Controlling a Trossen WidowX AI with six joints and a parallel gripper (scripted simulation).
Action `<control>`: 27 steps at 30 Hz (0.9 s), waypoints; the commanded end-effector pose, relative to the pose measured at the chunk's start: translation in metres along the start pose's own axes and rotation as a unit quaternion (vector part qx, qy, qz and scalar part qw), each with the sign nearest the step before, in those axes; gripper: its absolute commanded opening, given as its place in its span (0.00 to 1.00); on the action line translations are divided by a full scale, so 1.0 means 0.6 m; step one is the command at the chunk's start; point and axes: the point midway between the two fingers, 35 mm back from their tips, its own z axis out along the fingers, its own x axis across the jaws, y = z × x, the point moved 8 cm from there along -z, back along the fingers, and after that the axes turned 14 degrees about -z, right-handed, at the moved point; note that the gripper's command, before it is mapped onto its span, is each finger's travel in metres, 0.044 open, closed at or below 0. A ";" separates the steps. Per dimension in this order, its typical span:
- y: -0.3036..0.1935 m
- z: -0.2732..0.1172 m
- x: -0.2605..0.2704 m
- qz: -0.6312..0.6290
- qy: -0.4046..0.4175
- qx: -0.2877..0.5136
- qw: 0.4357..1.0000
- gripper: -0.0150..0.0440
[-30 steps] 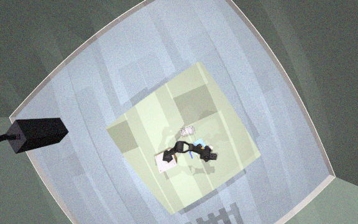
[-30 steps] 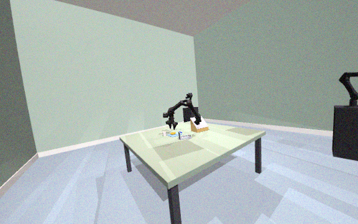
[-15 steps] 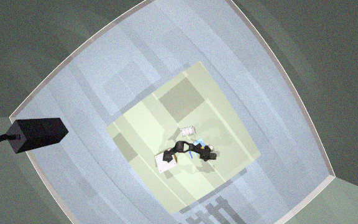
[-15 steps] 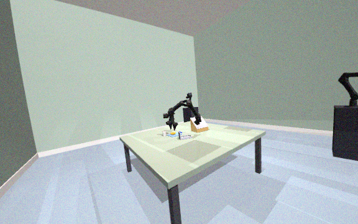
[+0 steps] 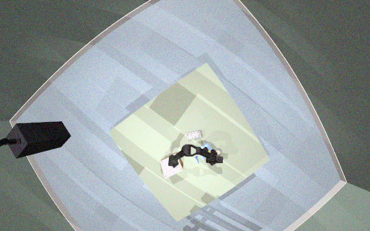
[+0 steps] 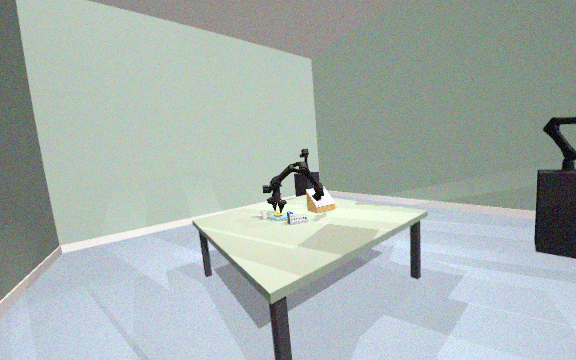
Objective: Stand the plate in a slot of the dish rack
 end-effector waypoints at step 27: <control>-0.004 0.051 0.003 0.006 0.007 0.002 1.000 0.87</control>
